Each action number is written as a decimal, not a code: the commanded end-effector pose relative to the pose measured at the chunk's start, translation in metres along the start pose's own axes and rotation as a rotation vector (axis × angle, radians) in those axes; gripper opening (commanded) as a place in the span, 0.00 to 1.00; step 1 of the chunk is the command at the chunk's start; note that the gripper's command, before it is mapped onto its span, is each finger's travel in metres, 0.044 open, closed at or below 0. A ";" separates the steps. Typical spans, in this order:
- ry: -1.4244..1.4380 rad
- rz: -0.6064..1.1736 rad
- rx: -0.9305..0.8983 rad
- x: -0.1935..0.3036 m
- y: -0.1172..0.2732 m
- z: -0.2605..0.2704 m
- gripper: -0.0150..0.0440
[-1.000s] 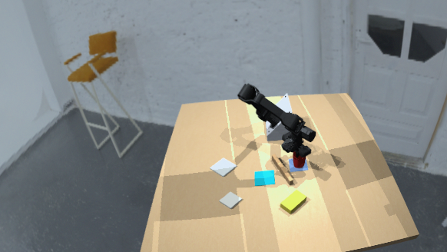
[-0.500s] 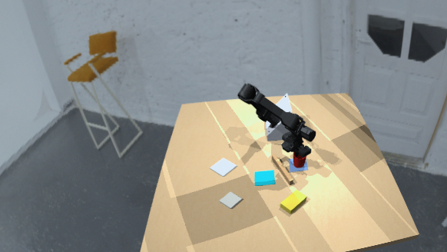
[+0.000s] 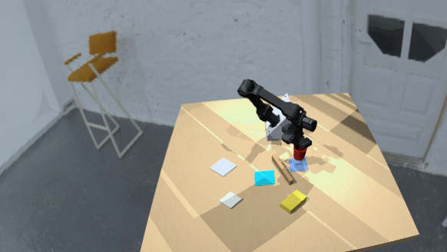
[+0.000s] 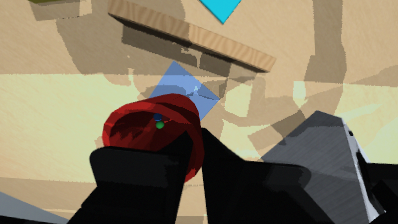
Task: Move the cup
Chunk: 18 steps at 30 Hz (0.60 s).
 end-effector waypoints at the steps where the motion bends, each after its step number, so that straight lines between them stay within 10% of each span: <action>1: -0.006 0.005 0.000 0.000 0.007 0.000 0.25; 18: -0.001 0.001 0.002 0.000 0.005 -0.001 0.25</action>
Point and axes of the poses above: the point midway between the two fingers, 35 mm back from their tips, its own y axis back along the fingers, its own z axis across the jaws, x = y × z, the point moved 6 cm from there along y, back along the fingers, and after that the axes turned 14 degrees about y, right-handed, at the moved point
